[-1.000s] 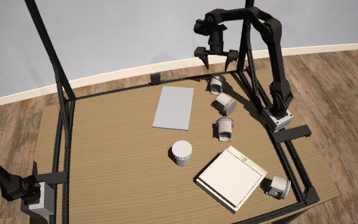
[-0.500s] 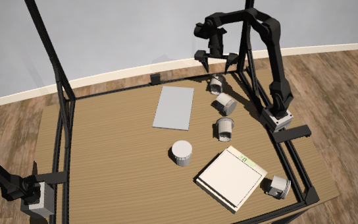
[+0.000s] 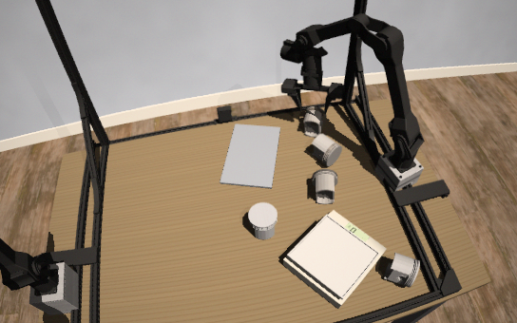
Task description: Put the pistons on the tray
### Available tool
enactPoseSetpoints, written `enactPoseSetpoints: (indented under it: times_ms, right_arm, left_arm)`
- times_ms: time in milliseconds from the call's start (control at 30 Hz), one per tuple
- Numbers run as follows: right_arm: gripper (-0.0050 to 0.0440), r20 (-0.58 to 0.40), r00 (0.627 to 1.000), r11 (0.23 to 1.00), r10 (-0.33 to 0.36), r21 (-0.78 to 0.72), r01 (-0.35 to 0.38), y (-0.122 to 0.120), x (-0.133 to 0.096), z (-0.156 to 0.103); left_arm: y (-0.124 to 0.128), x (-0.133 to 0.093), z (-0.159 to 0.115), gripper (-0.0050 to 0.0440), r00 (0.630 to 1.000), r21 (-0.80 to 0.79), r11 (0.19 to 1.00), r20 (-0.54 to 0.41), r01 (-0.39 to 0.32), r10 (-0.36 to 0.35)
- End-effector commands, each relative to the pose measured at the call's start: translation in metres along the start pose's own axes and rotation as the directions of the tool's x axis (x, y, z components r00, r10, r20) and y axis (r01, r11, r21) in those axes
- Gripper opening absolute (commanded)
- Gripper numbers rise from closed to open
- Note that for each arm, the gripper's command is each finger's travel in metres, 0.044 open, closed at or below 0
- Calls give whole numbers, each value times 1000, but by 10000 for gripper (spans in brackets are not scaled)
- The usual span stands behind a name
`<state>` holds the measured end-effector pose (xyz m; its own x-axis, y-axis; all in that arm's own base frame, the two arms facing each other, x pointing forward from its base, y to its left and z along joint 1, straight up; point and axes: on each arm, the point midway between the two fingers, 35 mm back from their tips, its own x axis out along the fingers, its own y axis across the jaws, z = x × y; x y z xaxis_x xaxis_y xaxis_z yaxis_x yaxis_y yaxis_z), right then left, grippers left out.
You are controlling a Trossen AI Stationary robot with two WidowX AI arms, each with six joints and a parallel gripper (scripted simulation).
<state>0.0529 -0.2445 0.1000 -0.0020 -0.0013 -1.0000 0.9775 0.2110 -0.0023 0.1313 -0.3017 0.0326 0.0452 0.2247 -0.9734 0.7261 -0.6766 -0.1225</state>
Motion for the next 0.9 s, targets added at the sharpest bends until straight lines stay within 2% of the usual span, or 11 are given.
enactPoseSetpoints:
  times_ms: [0, 867]
  right_arm:
    - [440, -1, 1000, 1000, 2, -2, -2, 0, 0, 0]
    - [440, -1, 1000, 1000, 2, -2, -2, 0, 0, 0]
  left_arm:
    - [-2, 11, -2, 378, 1000, 4, 1000, -12, 13, -13]
    - [-2, 48, -2, 378, 1000, 4, 1000, -12, 13, -13]
